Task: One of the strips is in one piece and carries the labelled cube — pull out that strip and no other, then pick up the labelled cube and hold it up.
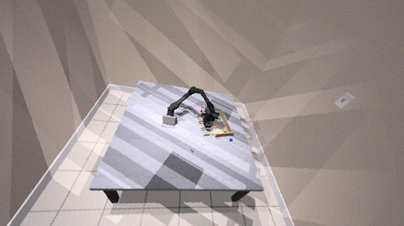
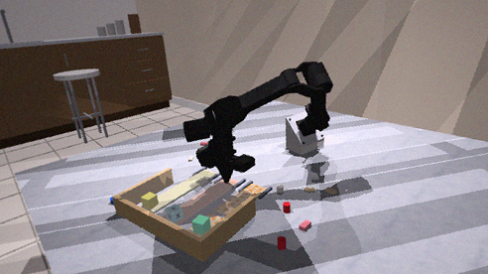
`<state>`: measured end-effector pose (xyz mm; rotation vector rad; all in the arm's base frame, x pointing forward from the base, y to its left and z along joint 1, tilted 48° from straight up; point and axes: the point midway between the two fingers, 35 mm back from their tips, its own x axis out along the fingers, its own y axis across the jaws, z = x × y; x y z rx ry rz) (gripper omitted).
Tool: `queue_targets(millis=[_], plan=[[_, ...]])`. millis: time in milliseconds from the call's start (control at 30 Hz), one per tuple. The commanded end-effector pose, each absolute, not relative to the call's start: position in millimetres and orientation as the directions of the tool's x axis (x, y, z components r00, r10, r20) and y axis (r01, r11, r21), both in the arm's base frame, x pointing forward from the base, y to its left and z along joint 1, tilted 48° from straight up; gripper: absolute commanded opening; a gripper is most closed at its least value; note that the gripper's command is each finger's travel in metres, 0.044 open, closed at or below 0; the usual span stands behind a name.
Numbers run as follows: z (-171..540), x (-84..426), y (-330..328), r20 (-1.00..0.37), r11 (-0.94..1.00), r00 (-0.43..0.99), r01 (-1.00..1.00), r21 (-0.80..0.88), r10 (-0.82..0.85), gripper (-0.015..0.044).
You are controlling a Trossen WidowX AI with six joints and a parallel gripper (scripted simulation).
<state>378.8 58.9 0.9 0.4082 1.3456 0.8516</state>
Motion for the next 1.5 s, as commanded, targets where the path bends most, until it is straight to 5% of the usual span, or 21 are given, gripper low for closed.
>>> queue_targets(millis=[0,1467], plan=[[1.1,379.1,59.6,-0.676,0.645,-0.005,-0.295,0.705,0.737,0.0000],[-4.1,369.9,59.4,-0.676,0.645,-0.005,-0.295,0.705,0.736,0.0000]])
